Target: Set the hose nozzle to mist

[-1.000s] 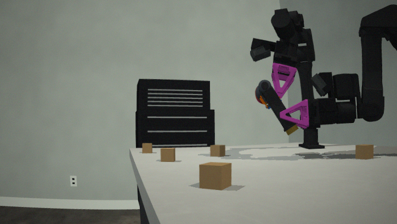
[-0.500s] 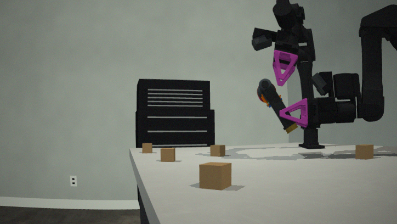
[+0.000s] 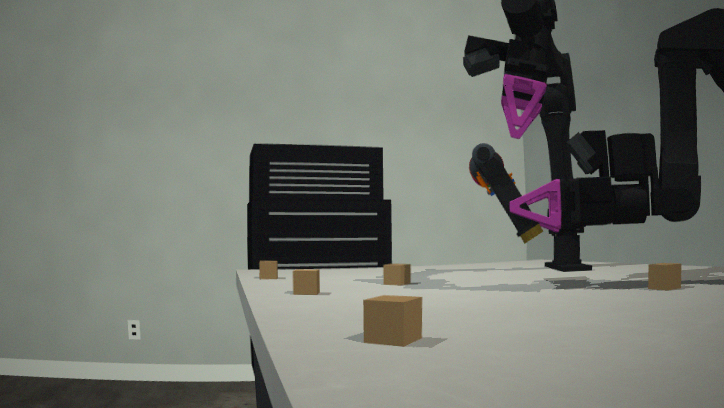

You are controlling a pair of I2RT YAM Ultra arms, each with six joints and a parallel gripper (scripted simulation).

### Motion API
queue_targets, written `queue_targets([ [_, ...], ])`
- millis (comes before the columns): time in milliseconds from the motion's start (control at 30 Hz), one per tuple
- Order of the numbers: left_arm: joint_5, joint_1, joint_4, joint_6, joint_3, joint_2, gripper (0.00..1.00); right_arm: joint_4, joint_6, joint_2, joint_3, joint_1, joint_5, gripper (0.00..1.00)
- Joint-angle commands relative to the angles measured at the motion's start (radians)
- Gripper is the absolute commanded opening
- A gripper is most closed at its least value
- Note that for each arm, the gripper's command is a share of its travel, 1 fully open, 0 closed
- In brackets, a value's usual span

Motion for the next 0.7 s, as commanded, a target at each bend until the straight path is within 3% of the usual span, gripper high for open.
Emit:
queue_targets([
  [0, 0.003, 0.002, 0.105, -0.007, 0.043, -0.038, 0.35, -0.065, 0.006, 0.003, 0.058, 0.014, 0.02, 0.38],
  [200, 0.003, 0.002, 0.105, -0.008, 0.043, -0.038, 0.35, -0.118, 0.011, -0.002, 0.117, 0.019, 0.023, 0.38],
  [667, 0.003, 0.002, 0.105, -0.008, 0.043, -0.038, 0.35, -0.132, 0.011, -0.001, 0.131, 0.004, 0.026, 0.38],
])
